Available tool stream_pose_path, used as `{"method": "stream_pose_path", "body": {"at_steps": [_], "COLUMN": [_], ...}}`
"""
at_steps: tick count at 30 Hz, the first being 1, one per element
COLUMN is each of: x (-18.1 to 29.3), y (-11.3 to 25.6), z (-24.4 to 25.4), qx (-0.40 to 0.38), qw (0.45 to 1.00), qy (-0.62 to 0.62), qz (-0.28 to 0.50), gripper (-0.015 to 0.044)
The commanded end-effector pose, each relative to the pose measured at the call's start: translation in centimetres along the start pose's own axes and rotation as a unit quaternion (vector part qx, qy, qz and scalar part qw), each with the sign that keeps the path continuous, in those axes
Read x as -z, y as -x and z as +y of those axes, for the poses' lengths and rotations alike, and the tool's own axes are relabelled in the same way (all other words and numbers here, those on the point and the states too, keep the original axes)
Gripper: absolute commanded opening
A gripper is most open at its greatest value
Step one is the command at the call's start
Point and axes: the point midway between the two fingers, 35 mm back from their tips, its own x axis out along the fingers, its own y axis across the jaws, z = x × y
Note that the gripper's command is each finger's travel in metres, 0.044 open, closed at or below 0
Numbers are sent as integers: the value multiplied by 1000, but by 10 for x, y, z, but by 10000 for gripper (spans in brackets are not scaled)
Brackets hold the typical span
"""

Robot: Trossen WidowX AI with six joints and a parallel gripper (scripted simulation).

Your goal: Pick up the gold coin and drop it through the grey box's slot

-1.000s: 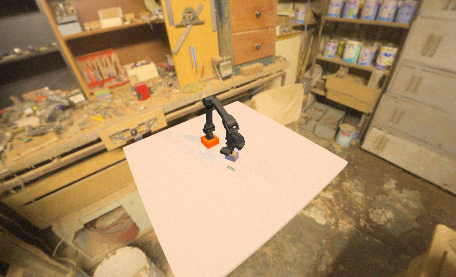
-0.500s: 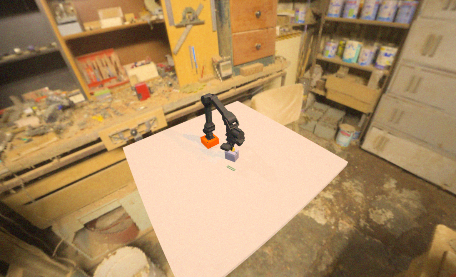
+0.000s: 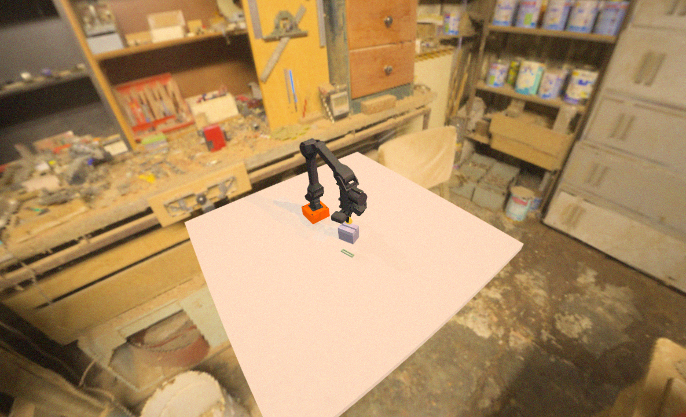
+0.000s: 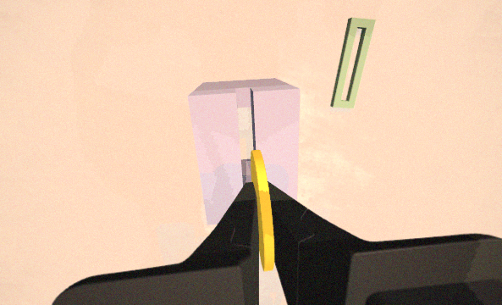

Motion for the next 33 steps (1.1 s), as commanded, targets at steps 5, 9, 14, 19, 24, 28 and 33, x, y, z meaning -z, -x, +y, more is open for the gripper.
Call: {"method": "stream_pose_path", "body": {"at_steps": [5,9,14,19,24,28,33], "x": [-1,0,1,0,0,1,1], "y": [0,0,0,0,-1,-4,-7], "z": [-1,0,2,1,1,1,2], "qx": [0,0,0,0,0,0,0], "qw": [1000,1000,1000,1000,1000,1000,1000], "qy": [0,-1,-4,-2,-2,-3,-4], "qz": [0,0,0,0,0,0,0], "gripper": [0,0,4,0,0,0,0]}}
